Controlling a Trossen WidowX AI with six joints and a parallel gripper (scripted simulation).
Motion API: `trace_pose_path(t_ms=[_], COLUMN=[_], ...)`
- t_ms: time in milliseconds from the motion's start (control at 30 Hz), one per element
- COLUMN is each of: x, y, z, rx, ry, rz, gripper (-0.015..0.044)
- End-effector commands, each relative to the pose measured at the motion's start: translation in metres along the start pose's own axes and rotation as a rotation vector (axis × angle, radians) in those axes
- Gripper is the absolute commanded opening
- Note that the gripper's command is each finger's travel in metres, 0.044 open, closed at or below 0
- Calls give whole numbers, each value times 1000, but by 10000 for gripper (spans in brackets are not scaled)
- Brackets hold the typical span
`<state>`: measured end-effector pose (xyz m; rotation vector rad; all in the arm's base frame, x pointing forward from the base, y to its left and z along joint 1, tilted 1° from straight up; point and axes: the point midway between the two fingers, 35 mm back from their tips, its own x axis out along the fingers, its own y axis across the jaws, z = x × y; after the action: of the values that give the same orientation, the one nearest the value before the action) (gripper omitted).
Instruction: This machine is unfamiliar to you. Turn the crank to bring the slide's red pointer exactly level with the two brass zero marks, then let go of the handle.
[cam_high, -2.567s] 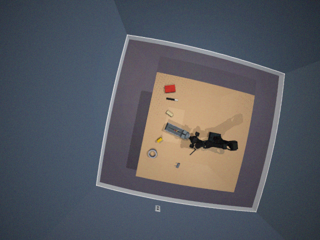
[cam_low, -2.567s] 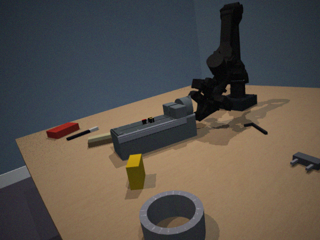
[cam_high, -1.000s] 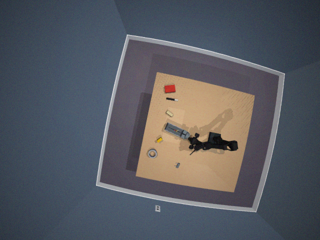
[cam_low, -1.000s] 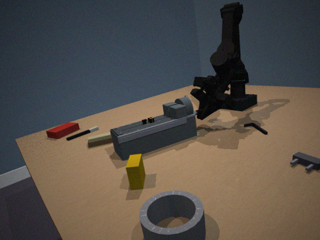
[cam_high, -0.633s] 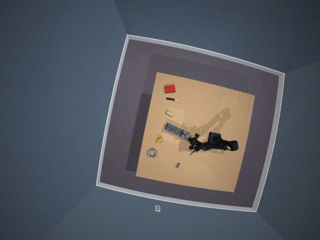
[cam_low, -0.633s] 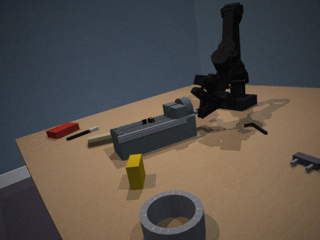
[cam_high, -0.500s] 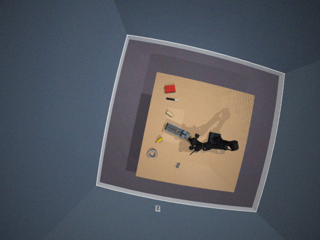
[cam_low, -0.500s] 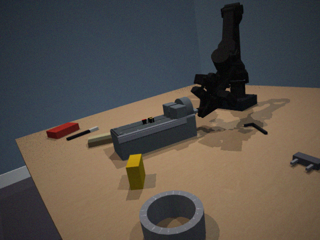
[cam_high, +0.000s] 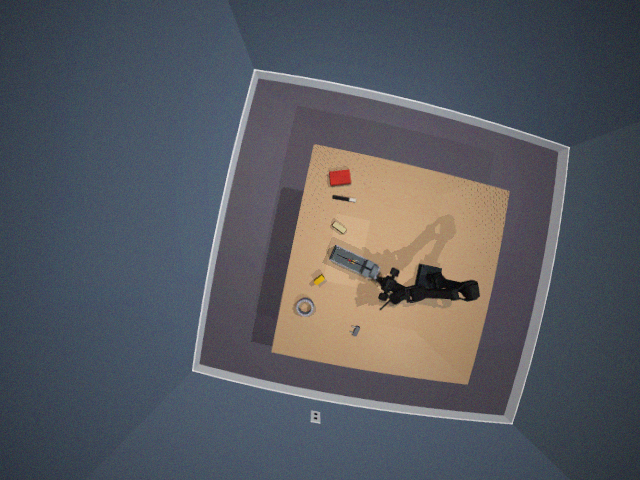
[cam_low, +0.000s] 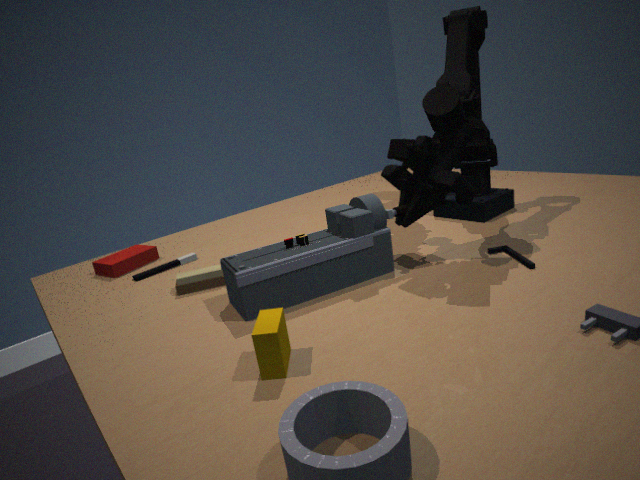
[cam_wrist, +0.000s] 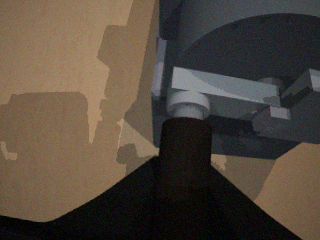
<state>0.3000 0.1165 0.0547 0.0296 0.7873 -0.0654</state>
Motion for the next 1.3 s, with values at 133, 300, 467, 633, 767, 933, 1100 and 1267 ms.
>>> trace_pose_path(t_ms=[133, 300, 467, 633, 767, 933, 1100, 1267], x=[-11, -14, -17, -19, -20, -20, -20, -19], y=[-4, -8, -14, -20, -25, -30, -35, -39], z=[10, 14, 17, 19, 20, 20, 19, 19], rx=[3, 2, 2, 1, 1, 1, 0, 0], ry=[-11, -11, -11, -11, -11, -11, -11, -11], rz=[4, 3, 3, 3, 2, 2, 2, 1], gripper=[0, 0, 0, 0, 0, 0, 0, 0])
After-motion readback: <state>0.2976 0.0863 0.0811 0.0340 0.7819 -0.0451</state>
